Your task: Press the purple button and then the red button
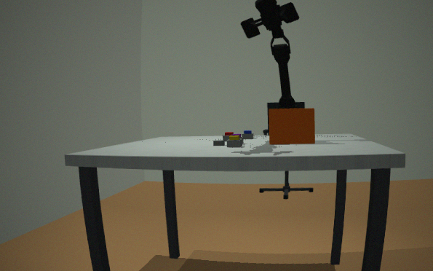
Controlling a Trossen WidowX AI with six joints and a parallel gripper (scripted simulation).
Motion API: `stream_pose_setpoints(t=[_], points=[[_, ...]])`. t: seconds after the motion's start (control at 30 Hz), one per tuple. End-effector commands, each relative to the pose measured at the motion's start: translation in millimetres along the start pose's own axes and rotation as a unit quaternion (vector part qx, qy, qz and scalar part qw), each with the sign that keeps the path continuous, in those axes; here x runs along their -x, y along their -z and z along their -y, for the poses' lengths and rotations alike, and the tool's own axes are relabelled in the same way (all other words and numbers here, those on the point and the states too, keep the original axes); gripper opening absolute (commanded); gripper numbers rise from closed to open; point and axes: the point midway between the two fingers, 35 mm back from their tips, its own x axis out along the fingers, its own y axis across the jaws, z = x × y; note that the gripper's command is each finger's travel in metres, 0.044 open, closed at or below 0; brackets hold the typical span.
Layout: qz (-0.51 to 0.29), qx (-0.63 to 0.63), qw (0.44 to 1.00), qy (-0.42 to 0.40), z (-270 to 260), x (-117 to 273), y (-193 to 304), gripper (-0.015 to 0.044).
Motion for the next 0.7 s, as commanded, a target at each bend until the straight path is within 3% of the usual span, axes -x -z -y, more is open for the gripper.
stream_pose_setpoints(t=[0.0, 0.17, 0.37, 0.6, 0.67], points=[[-0.060, -0.103, 0.989, 0.084, 69.4, 11.6, 30.7, 0.0400], [-0.137, -0.233, 0.943, 0.194, 149.9, 40.7, 83.9, 0.0400], [-0.225, -0.366, 0.842, 0.326, 223.6, 97.9, 160.6, 0.0400], [-0.322, -0.471, 0.677, 0.465, 270.0, 189.2, 252.4, 0.0400], [-0.328, -0.475, 0.666, 0.473, 271.5, 195.5, 257.7, 0.0400]])
